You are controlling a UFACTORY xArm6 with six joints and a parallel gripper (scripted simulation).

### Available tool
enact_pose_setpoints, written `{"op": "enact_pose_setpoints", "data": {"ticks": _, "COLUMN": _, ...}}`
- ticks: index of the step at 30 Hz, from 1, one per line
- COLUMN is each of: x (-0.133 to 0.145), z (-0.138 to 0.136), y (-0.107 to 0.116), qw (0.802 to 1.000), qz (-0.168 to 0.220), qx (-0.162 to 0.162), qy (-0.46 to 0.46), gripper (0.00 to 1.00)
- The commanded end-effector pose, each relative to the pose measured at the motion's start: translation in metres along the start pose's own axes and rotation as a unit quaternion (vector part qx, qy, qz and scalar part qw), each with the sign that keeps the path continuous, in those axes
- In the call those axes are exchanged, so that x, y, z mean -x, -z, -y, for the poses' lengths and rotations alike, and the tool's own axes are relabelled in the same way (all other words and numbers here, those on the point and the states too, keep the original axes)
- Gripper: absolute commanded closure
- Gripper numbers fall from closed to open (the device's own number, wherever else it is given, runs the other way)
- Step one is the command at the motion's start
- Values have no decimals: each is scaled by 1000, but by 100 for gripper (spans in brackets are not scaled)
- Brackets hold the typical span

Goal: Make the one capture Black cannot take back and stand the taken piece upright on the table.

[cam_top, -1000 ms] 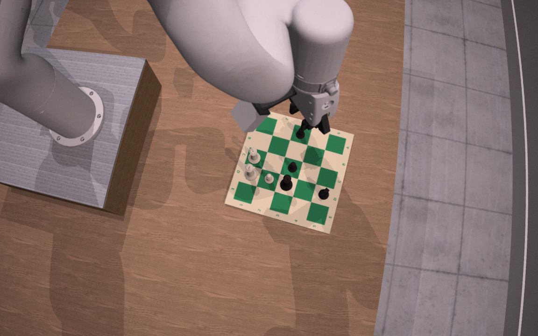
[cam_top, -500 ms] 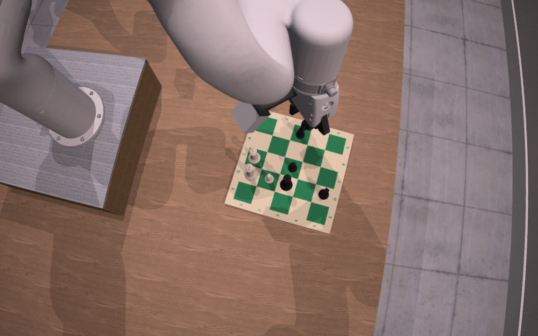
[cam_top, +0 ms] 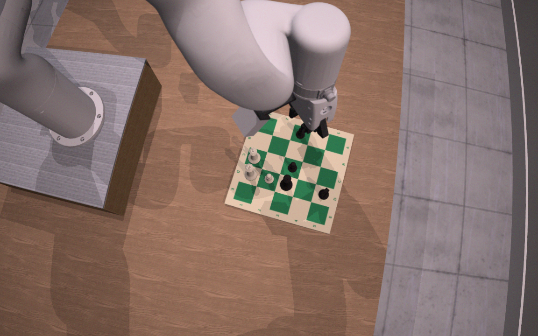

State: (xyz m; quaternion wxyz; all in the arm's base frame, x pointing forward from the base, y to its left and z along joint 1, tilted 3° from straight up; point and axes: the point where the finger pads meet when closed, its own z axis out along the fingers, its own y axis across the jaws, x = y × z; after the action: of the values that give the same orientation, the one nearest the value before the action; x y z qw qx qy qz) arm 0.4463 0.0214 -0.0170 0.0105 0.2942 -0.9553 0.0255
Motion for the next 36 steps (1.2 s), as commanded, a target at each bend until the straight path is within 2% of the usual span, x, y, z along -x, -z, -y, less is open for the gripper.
{"op": "enact_pose_setpoints", "data": {"ticks": 1, "x": 2, "z": 1, "y": -8, "qw": 1000, "qz": 2, "qx": -1, "qy": 0, "gripper": 66}}
{"op": "enact_pose_setpoints", "data": {"ticks": 20, "x": 2, "z": 1, "y": -29, "qw": 1000, "qz": 2, "qx": -1, "qy": 0, "gripper": 66}}
{"op": "enact_pose_setpoints", "data": {"ticks": 36, "x": 2, "z": 1, "y": -32, "qw": 1000, "qz": 2, "qx": -1, "qy": 0, "gripper": 66}}
